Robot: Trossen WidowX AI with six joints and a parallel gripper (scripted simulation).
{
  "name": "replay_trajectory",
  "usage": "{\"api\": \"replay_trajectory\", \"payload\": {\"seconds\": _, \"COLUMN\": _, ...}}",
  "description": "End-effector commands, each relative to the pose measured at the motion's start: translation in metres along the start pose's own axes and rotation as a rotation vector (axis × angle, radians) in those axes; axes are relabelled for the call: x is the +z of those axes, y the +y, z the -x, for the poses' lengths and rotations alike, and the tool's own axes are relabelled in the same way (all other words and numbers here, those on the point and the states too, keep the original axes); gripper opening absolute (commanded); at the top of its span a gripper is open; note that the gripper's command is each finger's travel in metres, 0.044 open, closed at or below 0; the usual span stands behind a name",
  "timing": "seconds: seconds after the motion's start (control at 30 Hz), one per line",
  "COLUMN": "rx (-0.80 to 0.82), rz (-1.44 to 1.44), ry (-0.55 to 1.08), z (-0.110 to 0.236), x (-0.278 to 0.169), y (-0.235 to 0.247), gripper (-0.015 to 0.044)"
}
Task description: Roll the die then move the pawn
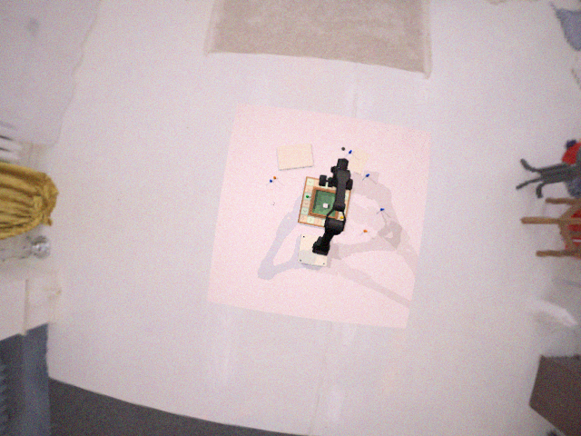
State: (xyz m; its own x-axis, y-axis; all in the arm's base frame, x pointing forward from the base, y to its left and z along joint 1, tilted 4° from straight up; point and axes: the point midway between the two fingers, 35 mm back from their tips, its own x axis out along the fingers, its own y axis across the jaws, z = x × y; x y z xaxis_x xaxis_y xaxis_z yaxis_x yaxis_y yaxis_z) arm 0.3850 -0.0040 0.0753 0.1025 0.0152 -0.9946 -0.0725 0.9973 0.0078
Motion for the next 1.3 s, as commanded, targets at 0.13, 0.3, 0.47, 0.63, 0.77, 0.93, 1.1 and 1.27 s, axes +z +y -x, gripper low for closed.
{"api": "replay_trajectory", "payload": {"seconds": 0.13, "rx": 0.003, "rz": -0.005, "ry": 0.012, "z": -0.011, "x": -0.003, "y": 0.001, "gripper": 0.0}}
{"api": "replay_trajectory", "payload": {"seconds": 0.3, "rx": 0.003, "rz": -0.005, "ry": 0.012, "z": -0.018, "x": -0.003, "y": 0.001, "gripper": 0.0}}
{"api": "replay_trajectory", "payload": {"seconds": 0.47, "rx": 0.003, "rz": -0.005, "ry": 0.012, "z": -0.026, "x": -0.003, "y": 0.001, "gripper": 0.0}}
{"api": "replay_trajectory", "payload": {"seconds": 0.63, "rx": 0.0, "rz": 0.0, "ry": -0.001, "z": -0.02, "x": 0.0, "y": 0.0, "gripper": 0.0079}}
{"api": "replay_trajectory", "payload": {"seconds": 0.77, "rx": 0.0, "rz": 0.0, "ry": -0.001, "z": -0.02, "x": 0.0, "y": 0.0, "gripper": 0.0184}}
{"api": "replay_trajectory", "payload": {"seconds": 0.93, "rx": 0.001, "rz": -0.003, "ry": 0.005, "z": 0.004, "x": 0.001, "y": 0.0, "gripper": 0.0315}}
{"api": "replay_trajectory", "payload": {"seconds": 1.1, "rx": 0.003, "rz": -0.005, "ry": 0.011, "z": 0.029, "x": 0.0, "y": 0.0, "gripper": 0.044}}
{"api": "replay_trajectory", "payload": {"seconds": 1.27, "rx": 0.003, "rz": -0.006, "ry": 0.012, "z": 0.043, "x": -0.015, "y": 0.004, "gripper": 0.044}}
